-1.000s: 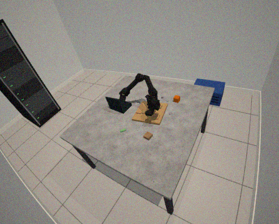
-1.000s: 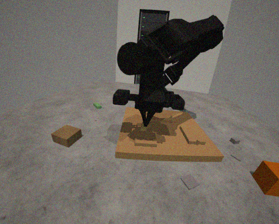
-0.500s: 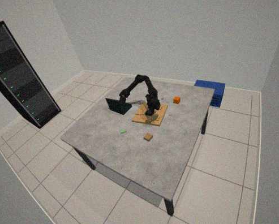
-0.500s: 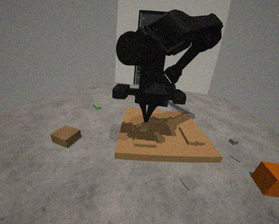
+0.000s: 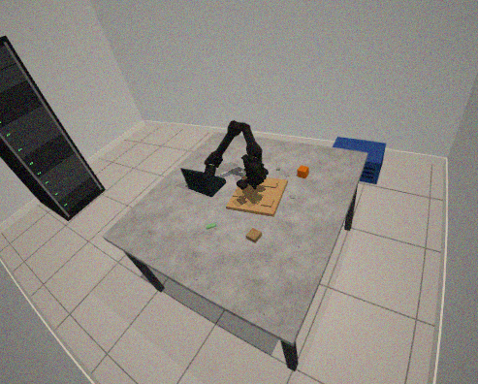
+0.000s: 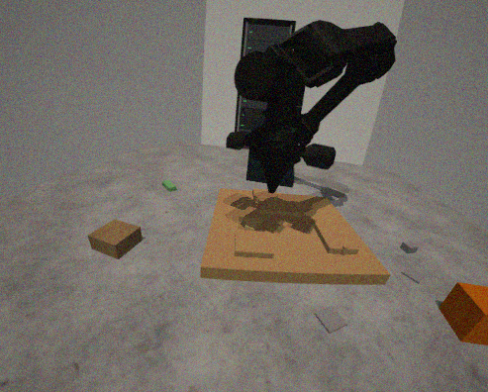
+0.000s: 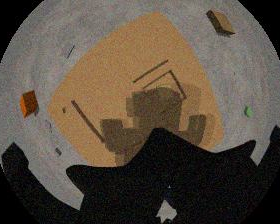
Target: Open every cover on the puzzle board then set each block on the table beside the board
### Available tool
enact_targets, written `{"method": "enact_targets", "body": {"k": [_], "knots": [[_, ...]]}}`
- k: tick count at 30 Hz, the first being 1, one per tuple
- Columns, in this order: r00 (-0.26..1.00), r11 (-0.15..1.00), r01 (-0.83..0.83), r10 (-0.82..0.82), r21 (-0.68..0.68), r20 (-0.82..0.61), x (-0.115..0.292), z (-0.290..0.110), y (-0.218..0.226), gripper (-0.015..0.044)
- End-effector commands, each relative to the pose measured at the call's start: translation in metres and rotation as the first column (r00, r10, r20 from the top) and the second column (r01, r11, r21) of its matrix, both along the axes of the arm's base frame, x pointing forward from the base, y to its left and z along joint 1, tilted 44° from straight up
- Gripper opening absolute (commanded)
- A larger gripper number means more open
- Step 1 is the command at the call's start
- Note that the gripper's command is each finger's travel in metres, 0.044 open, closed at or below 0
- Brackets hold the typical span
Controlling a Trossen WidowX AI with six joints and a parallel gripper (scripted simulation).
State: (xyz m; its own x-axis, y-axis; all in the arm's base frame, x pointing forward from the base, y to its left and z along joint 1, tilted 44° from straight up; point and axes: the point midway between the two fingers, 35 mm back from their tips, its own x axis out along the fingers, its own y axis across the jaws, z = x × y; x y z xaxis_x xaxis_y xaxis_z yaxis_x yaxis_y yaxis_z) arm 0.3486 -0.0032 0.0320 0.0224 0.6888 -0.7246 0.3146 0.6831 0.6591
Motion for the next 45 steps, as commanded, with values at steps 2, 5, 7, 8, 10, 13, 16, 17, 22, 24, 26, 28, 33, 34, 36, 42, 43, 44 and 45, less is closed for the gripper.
{"method": "enact_targets", "body": {"k": [2, 5, 7, 8, 10, 13, 16, 17, 22, 24, 26, 28, 33, 34, 36, 42, 43, 44, 45], "knots": [[0.978, 0.989, 0.147, -0.147, -0.011, -0.149, -0.026, 0.005, 0.003, 0.0], [0.942, 0.971, 0.238, -0.238, -0.026, -0.236, -0.042, 0.008, 0.005, 0.0], [0.909, 0.954, 0.297, -0.296, -0.042, -0.293, -0.053, 0.009, 0.007, 0.0], [0.89, 0.944, 0.326, -0.324, -0.05, -0.32, -0.059, 0.01, 0.008, 0.0], [0.847, 0.922, 0.381, -0.379, -0.071, -0.373, -0.07, 0.011, 0.01, 0.0], [0.77, 0.882, 0.459, -0.455, -0.108, -0.448, -0.086, 0.012, 0.013, 0.0], [0.679, 0.835, 0.529, -0.523, -0.151, -0.515, -0.103, 0.012, 0.017, 0.0], [0.647, 0.818, 0.55, -0.544, -0.167, -0.535, -0.109, 0.012, 0.018, 0.0], [0.524, 0.755, 0.616, -0.607, -0.227, -0.598, -0.129, 0.012, 0.023, 0.0], [0.524, 0.755, 0.616, -0.607, -0.227, -0.598, -0.129, 0.012, 0.023, 0.0], [0.524, 0.755, 0.616, -0.607, -0.227, -0.598, -0.129, 0.012, 0.023, 0.0], [0.524, 0.755, 0.616, -0.607, -0.227, -0.598, -0.129, 0.012, 0.023, 0.0], [0.524, 0.755, 0.616, -0.607, -0.227, -0.598, -0.129, 0.012, 0.023, 0.0], [0.524, 0.755, 0.616, -0.607, -0.227, -0.598, -0.129, 0.012, 0.023, 0.0], [0.524, 0.755, 0.616, -0.607, -0.227, -0.598, -0.129, 0.012, 0.023, 0.0], [0.524, 0.755, 0.616, -0.607, -0.227, -0.598, -0.129, 0.012, 0.023, 0.0], [0.524, 0.755, 0.616, -0.607, -0.227, -0.598, -0.129, 0.012, 0.023, 0.0], [0.524, 0.755, 0.616, -0.607, -0.227, -0.598, -0.129, 0.011, 0.023, 0.0], [0.524, 0.755, 0.616, -0.607, -0.227, -0.598, -0.129, 0.011, 0.023, 0.0]]}}
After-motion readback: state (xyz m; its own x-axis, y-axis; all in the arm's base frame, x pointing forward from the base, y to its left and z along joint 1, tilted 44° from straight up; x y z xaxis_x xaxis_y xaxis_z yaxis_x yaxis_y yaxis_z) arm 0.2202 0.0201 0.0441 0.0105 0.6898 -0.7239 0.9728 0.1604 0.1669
